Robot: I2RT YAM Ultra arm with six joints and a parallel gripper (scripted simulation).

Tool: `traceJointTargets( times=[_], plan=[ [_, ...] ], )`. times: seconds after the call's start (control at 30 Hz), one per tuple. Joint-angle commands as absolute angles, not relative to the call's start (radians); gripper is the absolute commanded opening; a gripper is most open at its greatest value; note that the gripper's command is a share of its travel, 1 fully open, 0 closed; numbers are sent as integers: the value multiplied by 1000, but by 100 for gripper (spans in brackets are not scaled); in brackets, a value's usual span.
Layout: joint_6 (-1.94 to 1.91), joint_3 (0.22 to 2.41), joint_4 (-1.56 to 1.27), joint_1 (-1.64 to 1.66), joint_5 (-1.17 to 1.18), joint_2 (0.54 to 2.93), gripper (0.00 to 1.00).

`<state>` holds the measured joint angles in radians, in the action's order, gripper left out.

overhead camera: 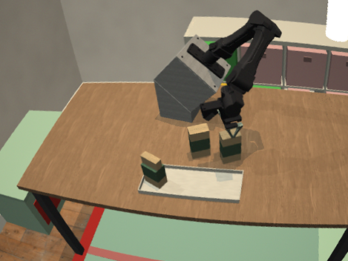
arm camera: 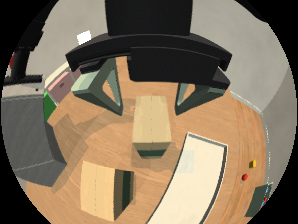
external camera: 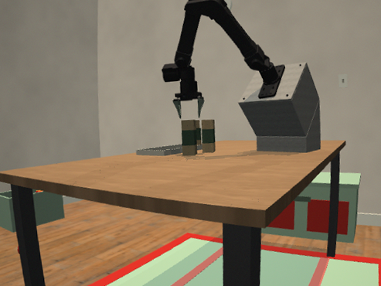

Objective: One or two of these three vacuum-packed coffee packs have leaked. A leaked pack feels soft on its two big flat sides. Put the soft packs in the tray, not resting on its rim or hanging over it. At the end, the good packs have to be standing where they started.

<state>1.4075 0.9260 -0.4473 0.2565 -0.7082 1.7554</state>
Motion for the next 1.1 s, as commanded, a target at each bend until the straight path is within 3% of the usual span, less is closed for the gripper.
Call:
traceJointTargets(
  times=[0.0,1.07],
  plan=[
    [1412,954,-431,233,-696,1726,77],
    [1527,907,-223,327,-665,1844,77]
  ],
)
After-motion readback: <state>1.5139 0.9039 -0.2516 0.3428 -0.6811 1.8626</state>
